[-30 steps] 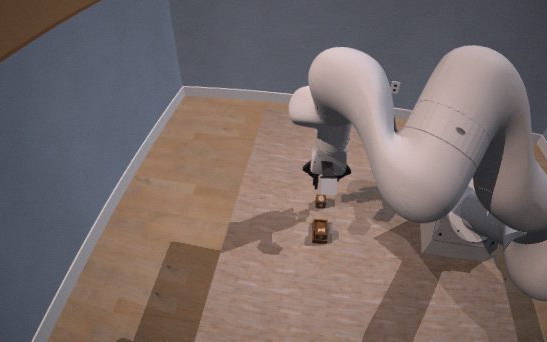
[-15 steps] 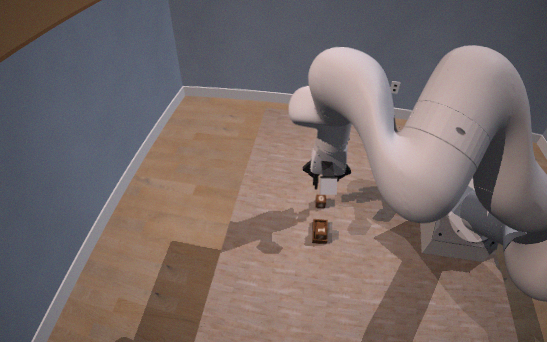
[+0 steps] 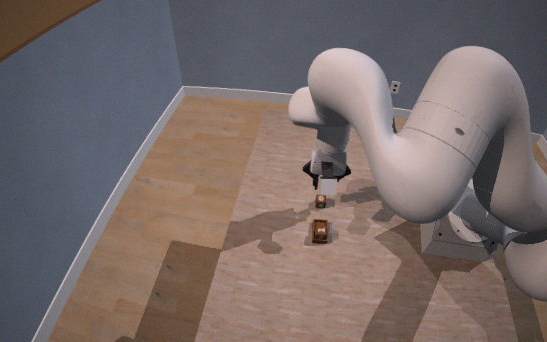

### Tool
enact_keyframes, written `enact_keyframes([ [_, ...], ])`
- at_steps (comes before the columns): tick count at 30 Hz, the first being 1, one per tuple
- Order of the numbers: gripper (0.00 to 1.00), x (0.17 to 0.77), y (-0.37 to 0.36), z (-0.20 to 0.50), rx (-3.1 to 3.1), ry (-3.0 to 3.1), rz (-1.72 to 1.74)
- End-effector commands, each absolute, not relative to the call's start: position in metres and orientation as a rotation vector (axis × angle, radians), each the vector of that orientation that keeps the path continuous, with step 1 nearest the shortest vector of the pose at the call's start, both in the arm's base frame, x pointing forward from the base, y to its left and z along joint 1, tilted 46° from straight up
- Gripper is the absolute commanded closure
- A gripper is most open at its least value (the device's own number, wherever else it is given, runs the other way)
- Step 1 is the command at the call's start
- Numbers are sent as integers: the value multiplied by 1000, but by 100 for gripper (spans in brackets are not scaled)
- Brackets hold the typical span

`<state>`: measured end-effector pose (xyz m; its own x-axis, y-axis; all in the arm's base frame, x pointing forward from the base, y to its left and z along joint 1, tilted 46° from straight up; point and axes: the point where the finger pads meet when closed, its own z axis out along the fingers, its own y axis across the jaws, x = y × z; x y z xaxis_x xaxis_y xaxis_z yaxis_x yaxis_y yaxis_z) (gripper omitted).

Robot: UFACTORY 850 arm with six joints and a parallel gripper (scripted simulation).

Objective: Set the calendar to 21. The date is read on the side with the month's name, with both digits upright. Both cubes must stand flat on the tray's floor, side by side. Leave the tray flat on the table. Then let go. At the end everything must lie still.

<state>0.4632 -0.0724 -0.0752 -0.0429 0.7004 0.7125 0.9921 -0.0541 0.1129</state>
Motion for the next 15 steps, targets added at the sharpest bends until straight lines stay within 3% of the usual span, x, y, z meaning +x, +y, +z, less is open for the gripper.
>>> enact_keyframes([
  [1,51,464,-72,-76,-1797,-1785,-876],
  [15,51,466,-62,-86,-1797,-1785,-876],
])
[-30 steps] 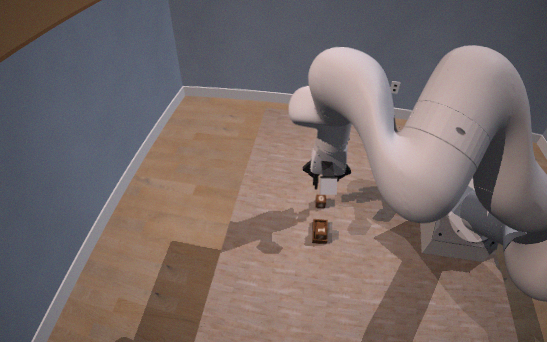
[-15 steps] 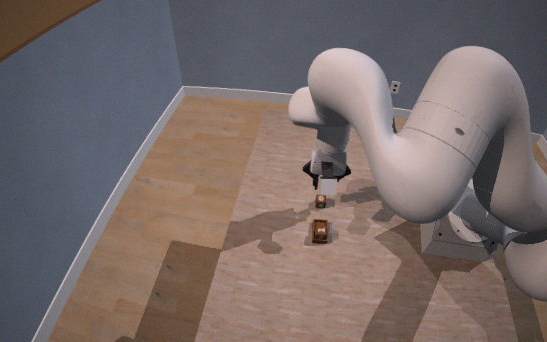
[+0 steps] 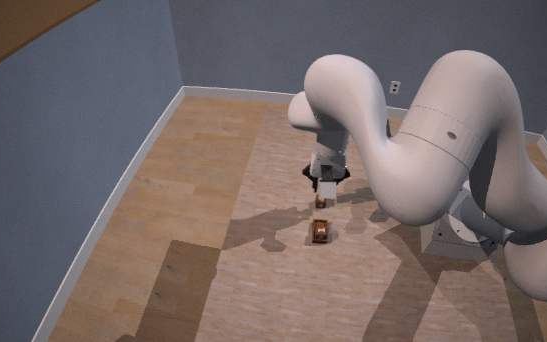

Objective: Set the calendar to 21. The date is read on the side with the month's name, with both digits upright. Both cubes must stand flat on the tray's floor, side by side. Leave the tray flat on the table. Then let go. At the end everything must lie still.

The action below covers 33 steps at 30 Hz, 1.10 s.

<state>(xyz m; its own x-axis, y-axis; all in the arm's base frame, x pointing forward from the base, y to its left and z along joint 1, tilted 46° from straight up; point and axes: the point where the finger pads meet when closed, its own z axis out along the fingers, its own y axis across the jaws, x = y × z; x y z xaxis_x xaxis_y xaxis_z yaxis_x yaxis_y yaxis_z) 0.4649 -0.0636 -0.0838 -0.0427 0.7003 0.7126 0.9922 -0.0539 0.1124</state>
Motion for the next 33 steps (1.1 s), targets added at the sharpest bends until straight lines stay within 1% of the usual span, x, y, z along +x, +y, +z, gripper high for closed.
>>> enact_keyframes([
  [1,51,466,-61,-87,-1797,-1785,-876],
  [33,51,471,-38,-109,-1797,-1785,-876],
])
